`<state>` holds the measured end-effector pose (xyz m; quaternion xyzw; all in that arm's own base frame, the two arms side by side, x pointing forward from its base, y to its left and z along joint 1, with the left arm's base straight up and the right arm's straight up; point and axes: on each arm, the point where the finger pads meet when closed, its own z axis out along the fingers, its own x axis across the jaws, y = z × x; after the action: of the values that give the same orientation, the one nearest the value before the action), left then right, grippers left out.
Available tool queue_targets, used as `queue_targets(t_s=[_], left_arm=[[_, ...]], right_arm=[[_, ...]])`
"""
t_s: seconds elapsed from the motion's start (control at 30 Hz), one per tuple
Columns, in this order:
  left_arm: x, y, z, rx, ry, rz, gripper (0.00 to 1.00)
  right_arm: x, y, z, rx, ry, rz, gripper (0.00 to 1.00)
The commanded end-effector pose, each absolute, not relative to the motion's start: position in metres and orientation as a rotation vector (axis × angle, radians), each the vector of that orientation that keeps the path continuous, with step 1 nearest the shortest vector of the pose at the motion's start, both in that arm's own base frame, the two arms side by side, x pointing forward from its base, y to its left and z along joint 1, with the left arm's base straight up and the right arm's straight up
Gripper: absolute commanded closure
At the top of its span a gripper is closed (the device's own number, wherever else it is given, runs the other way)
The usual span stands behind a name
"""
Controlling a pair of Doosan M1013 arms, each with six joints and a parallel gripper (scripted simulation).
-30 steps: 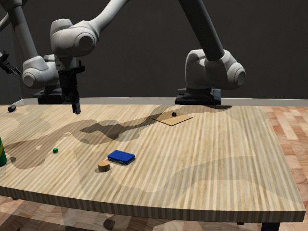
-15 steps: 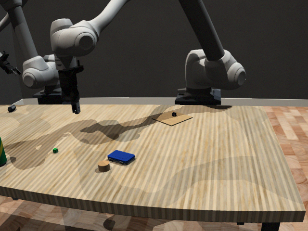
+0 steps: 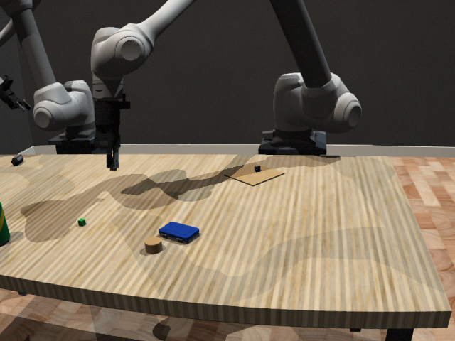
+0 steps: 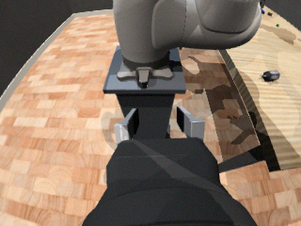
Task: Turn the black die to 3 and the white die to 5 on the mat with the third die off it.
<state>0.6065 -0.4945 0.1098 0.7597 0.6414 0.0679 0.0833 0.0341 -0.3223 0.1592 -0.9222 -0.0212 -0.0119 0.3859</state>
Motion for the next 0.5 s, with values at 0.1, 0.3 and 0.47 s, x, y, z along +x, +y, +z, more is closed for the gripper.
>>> queue_targets(t_s=[0.1, 0.3, 0.47], left_arm=[[0.6037, -0.4947, 0.1116, 2.129, 1.808, 0.394, 0.66], [0.6022, -0.4942, 0.112, 1.998, 1.697, 0.544, 0.66], [0.5994, -0.4933, 0.1103, 1.898, 1.612, 0.649, 0.66]], right_arm=[[0.0317, -0.3233, 0.1588, -2.356, -0.057, -0.028, 0.0], [0.0317, -0.3233, 0.1588, -2.356, -0.057, -0.028, 0.0], [0.0317, -0.3233, 0.1588, -2.356, -0.057, -0.028, 0.0]])
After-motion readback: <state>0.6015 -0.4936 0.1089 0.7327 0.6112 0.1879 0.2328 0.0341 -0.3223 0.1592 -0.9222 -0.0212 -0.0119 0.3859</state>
